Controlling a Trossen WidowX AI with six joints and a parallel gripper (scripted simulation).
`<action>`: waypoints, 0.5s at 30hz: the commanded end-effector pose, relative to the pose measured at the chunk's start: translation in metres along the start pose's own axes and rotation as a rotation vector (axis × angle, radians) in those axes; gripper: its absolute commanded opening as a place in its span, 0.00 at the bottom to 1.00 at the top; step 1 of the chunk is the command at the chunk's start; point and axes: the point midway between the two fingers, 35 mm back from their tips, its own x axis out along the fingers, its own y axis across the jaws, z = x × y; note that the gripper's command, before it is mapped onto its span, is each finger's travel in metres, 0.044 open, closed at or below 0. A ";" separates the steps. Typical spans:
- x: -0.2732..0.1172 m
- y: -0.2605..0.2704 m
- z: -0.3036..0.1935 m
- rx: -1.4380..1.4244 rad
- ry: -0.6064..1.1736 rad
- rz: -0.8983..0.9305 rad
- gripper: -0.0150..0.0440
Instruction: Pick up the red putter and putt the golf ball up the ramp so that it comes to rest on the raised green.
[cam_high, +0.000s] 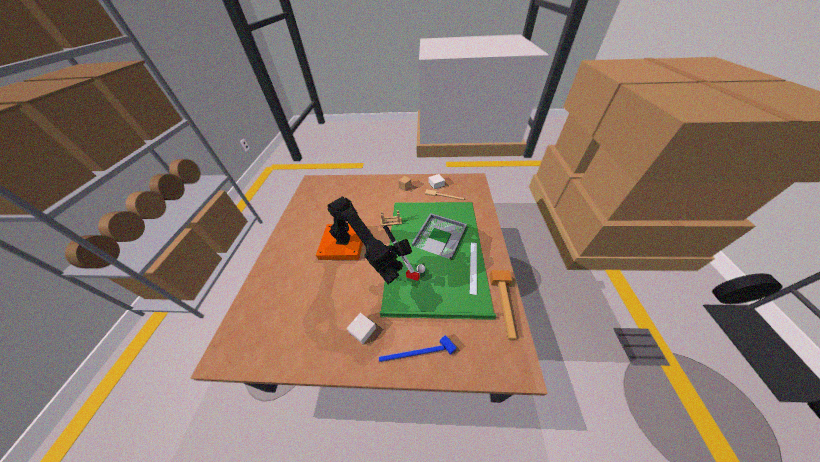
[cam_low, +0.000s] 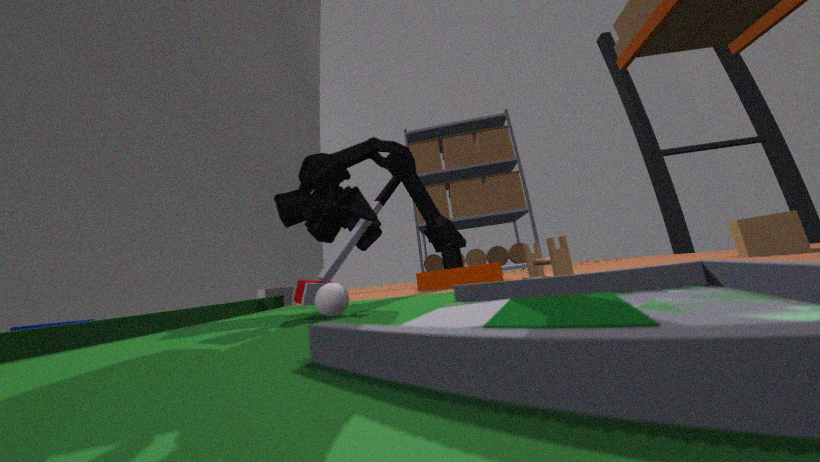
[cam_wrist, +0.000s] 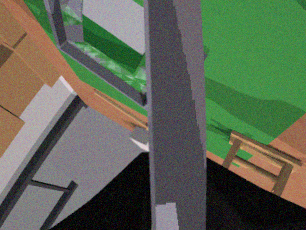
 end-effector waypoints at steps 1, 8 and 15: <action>0.002 -0.004 0.004 -0.004 0.000 0.000 0.25; 0.001 -0.003 0.003 0.001 0.000 0.000 0.25; -0.003 -0.004 0.006 0.000 -0.001 -0.001 0.25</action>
